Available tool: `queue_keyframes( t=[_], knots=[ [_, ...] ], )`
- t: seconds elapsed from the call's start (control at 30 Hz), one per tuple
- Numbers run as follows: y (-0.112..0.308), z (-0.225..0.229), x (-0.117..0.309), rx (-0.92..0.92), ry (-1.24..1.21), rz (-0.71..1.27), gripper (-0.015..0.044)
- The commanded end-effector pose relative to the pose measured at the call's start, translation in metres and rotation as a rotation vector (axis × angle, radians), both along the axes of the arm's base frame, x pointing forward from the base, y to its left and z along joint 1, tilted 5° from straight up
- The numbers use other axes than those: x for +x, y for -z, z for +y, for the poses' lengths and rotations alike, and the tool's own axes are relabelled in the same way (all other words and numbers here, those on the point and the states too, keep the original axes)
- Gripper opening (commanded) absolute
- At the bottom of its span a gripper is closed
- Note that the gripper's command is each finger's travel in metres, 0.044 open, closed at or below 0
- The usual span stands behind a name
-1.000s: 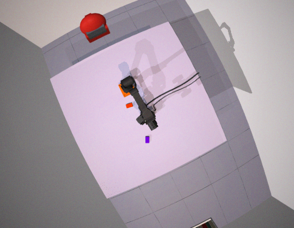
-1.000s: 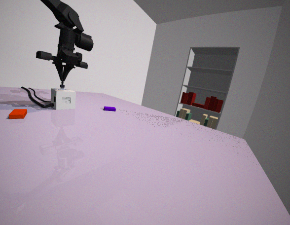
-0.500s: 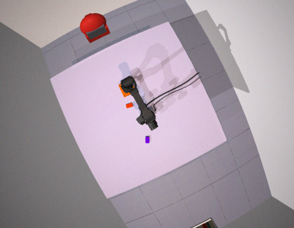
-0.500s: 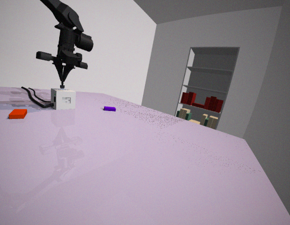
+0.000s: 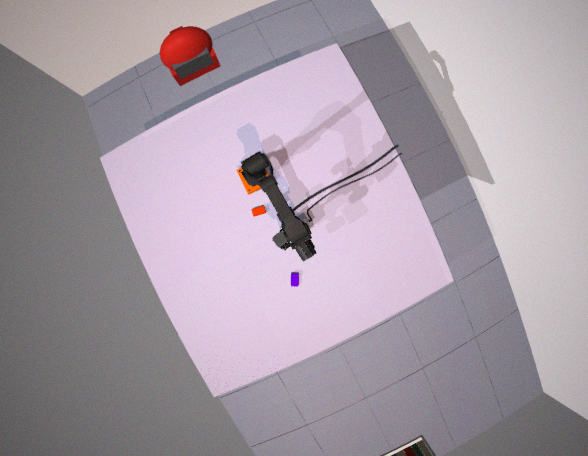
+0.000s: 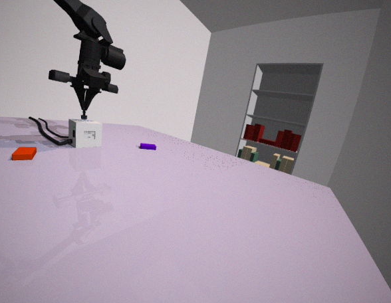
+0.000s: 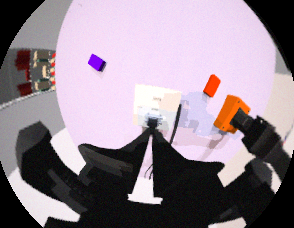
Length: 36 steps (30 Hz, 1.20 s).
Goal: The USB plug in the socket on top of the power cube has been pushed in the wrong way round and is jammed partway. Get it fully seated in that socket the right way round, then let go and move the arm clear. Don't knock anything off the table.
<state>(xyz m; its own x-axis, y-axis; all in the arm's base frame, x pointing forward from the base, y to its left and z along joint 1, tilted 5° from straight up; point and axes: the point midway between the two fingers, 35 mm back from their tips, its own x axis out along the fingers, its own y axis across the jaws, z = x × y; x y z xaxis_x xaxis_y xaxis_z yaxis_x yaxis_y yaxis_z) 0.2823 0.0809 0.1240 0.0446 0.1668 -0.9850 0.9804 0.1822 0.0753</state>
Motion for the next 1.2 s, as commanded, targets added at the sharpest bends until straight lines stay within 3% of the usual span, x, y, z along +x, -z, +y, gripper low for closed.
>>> queue_keyframes(
  t=[0.0, 1.17],
  knots=[
    [0.0019, 0.0002, -0.0008, 0.001, -0.001, 0.004, 0.0],
    [0.0061, 0.0006, -0.0006, 0.001, -0.001, 0.004, 0.0]
  ],
)
